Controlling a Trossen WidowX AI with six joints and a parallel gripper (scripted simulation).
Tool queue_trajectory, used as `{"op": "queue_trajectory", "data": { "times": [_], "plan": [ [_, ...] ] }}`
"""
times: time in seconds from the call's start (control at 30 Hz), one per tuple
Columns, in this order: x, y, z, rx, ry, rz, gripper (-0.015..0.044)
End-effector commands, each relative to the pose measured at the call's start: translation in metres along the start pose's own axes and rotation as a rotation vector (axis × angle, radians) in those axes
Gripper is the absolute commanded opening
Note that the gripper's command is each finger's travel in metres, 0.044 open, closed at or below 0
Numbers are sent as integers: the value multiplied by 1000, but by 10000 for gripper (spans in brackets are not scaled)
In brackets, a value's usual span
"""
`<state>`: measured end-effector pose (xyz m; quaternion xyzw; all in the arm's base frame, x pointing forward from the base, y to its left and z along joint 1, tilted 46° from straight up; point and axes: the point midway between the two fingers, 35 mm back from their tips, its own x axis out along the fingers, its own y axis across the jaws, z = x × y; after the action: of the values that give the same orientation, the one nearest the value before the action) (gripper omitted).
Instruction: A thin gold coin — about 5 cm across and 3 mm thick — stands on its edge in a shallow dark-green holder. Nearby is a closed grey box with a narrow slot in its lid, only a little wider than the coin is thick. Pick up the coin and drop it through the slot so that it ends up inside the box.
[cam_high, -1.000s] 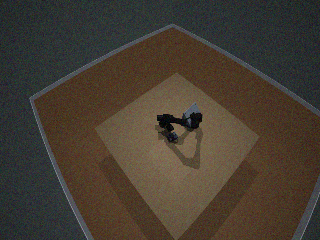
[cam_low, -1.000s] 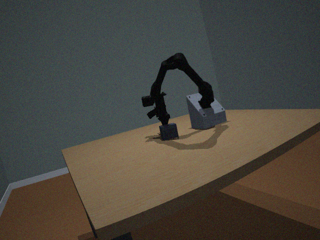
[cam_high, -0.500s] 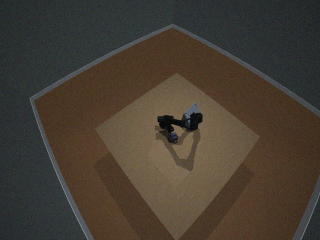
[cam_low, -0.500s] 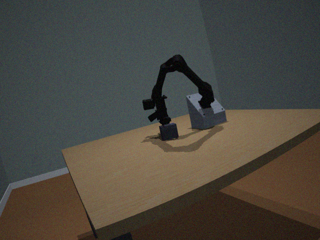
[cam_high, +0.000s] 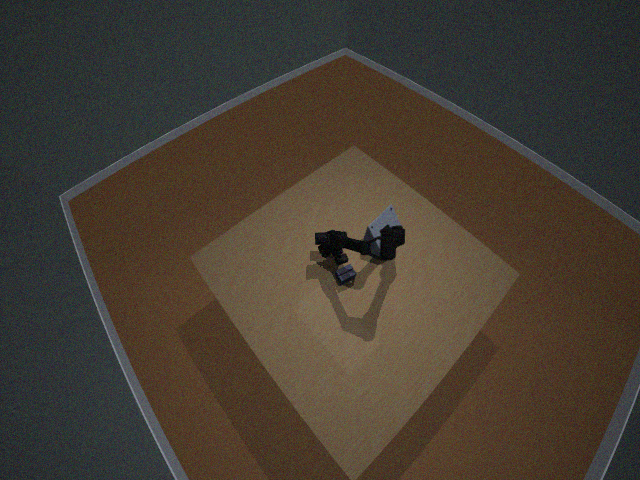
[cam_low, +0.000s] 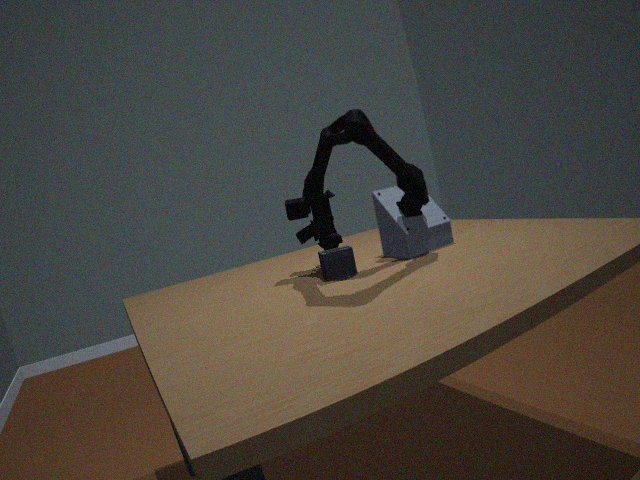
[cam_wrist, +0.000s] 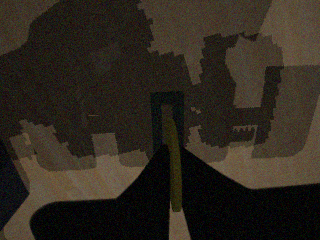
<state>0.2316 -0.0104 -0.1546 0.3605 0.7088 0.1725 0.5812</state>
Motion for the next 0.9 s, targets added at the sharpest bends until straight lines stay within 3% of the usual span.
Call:
{"op": "queue_trajectory", "data": {
  "times": [0.0,0.87],
  "plan": [
    [-5,0,1,2,-3,1,0],
    [-69,-1,4,3,-4,-3,0]
  ]
}}
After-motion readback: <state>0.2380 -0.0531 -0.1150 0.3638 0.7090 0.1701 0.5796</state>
